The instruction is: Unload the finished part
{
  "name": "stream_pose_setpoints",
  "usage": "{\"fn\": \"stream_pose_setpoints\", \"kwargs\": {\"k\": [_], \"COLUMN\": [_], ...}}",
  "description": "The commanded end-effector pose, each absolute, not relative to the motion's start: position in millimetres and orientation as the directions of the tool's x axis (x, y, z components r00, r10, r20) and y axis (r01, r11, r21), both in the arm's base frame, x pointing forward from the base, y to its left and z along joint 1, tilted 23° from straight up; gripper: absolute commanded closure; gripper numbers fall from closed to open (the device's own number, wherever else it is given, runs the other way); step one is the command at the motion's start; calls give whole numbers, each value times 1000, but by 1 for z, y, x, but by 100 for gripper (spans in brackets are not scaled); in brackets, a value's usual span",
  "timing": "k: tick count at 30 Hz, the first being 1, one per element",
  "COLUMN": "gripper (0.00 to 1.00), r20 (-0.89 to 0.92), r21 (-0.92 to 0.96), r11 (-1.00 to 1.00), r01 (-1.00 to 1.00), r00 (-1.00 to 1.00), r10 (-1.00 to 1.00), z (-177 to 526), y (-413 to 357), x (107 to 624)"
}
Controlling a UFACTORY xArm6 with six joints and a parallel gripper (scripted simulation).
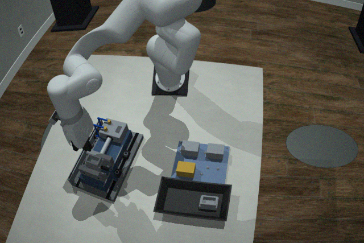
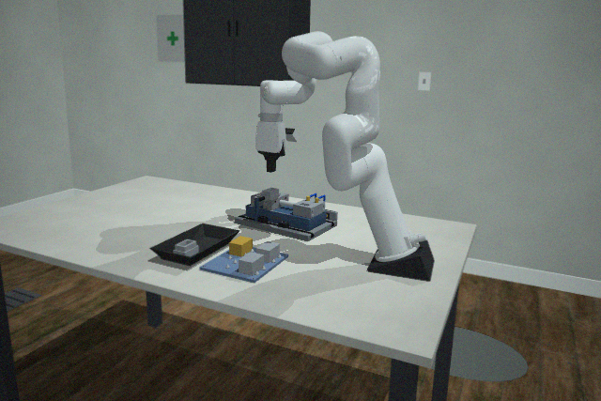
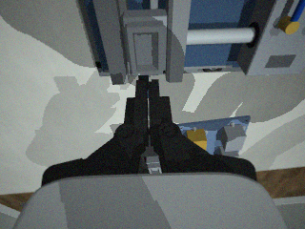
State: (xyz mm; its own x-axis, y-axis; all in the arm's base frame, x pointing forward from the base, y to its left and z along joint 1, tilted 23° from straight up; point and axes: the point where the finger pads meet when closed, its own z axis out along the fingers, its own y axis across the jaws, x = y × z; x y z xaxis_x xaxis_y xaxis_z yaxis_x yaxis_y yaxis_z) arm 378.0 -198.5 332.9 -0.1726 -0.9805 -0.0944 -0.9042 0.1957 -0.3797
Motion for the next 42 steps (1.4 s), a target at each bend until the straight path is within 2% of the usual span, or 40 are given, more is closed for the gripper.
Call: {"fn": "stream_pose_setpoints", "kwargs": {"k": [1,27,28,42], "gripper": [100,100,31,31], "r20": [-93,-93,-93,-93], "r21": [-383,-383,-383,-383], "r11": [195,195,195,195], "r01": [-903,-903,-903,-903], "r00": [-173,-173,-173,-173], "r10": [-981,-981,-981,-981], "z": [335,335,335,335], "y": [-199,-199,-199,-199], "x": [378,378,378,378]}}
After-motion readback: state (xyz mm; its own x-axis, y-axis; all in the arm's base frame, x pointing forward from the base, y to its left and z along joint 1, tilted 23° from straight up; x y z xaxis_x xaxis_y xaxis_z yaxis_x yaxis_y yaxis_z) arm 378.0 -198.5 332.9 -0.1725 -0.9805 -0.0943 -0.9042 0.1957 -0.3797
